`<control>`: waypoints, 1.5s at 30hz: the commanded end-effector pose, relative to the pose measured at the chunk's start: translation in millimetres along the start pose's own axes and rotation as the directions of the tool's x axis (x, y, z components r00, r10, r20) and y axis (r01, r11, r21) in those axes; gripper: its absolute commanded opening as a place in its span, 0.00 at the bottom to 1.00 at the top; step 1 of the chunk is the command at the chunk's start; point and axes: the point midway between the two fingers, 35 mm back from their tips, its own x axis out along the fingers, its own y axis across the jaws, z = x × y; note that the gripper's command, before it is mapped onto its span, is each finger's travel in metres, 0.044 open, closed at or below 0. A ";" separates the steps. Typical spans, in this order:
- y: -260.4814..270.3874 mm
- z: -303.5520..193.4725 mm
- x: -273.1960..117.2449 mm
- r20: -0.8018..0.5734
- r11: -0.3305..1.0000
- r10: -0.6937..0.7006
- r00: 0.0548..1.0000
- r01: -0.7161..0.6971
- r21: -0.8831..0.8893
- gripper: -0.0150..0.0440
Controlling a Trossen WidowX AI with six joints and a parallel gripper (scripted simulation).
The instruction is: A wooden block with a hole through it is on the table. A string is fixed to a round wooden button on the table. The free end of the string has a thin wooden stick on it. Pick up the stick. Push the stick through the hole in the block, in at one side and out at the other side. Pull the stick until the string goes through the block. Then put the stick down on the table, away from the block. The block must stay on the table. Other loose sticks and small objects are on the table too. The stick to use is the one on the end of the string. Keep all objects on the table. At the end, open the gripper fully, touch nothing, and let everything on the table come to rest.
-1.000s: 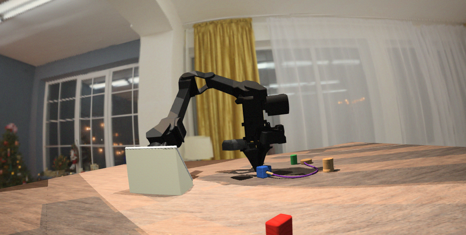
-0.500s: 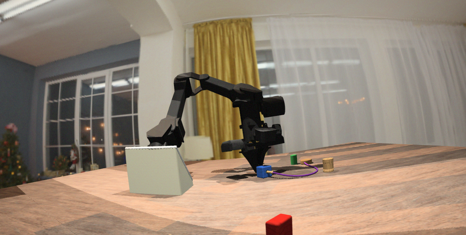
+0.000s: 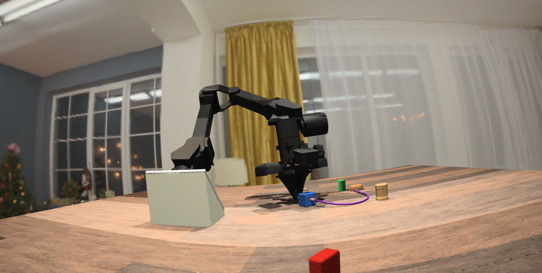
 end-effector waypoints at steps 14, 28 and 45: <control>-4.0 -27.3 -2.4 0.002 1.000 0.009 1.000 -0.009 0.002 0.25; -3.2 -50.4 -5.5 -0.002 1.000 0.017 1.000 -0.017 -0.006 0.25; 0.5 -77.0 -10.5 -0.002 1.000 0.005 1.000 -0.005 -0.012 0.25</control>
